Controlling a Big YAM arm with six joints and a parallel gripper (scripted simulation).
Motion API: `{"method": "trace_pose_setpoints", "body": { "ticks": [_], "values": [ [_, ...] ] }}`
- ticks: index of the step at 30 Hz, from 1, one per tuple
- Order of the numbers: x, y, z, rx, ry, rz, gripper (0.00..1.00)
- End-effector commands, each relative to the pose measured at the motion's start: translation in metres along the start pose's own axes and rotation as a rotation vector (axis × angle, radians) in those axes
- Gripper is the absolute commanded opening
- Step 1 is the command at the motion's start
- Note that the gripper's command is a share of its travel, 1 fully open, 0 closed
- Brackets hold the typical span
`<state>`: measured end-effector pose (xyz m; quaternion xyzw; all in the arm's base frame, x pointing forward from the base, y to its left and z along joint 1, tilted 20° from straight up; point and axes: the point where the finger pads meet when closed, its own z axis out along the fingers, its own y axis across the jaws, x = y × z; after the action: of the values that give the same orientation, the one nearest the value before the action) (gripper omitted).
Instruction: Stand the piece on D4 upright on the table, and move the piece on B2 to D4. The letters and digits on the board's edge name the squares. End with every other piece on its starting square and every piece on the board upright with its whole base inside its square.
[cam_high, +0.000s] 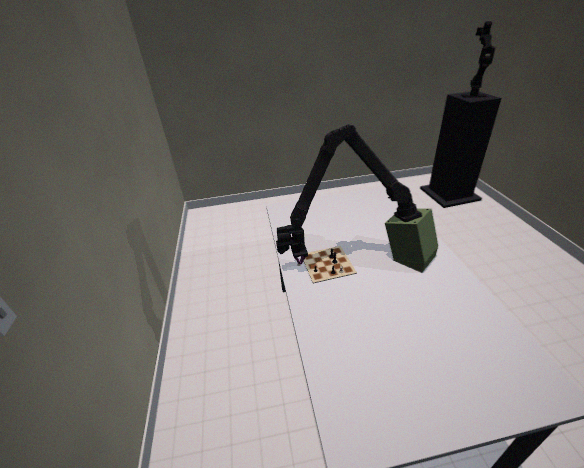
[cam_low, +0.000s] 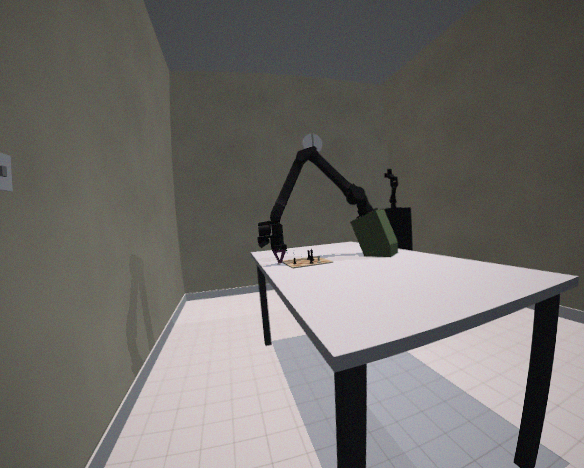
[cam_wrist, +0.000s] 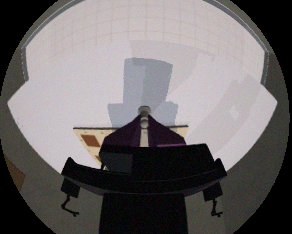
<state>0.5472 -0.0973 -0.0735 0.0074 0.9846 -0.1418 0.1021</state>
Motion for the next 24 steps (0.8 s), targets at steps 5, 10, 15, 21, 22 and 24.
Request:
{"method": "trace_pose_setpoints", "body": {
  "ticks": [5,10,15,21,22,24],
  "values": [
    [-0.0244,-0.0086,-0.0039,0.005,-0.044,0.009,0.13],
    [-0.0244,-0.0086,-0.0039,0.005,-0.044,0.009,0.20],
    [-0.0244,-0.0086,-0.0039,0.005,-0.044,0.009,0.26],
    [-0.0244,-0.0086,-0.0039,0.005,-0.044,0.009,0.33],
    [-0.0244,-0.0086,-0.0039,0.005,-0.044,0.009,0.33],
    [-0.0244,-0.0086,-0.0039,0.005,-0.044,0.009,0.33]
  ]
}}
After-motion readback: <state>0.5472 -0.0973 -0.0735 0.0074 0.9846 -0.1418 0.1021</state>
